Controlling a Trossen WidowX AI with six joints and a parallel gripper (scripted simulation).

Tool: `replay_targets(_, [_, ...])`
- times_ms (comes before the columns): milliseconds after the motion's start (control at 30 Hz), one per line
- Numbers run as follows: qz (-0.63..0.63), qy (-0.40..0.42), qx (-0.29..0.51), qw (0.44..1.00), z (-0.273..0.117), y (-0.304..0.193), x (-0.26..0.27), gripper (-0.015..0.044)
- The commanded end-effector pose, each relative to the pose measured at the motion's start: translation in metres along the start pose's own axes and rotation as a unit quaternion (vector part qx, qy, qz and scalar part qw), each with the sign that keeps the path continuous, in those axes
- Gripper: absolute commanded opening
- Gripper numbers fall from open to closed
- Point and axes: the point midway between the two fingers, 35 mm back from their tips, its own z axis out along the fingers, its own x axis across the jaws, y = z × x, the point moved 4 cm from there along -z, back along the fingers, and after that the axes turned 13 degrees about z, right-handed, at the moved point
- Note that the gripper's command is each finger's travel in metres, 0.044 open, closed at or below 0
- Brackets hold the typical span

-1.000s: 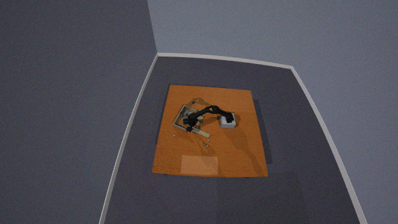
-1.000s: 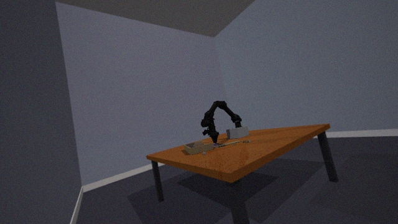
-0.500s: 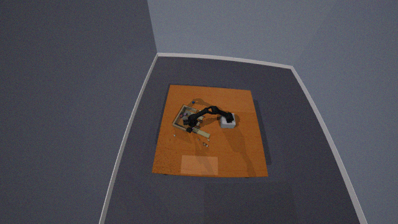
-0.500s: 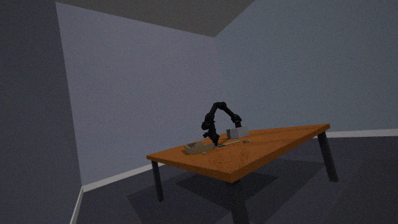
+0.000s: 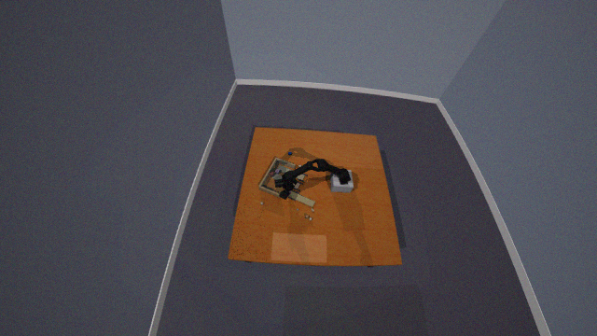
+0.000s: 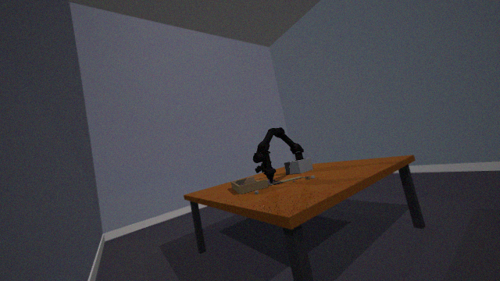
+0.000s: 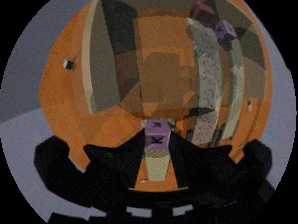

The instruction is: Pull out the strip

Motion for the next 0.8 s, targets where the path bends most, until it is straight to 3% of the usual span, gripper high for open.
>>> replay_targets(0, [0.0, 0.0, 0.0, 1.0, -0.006, -0.004, -0.004, 0.0])
replay_targets(767, [-0.002, -0.004, 0.002, 1.0, -0.041, -0.042, -0.053, 0.0])
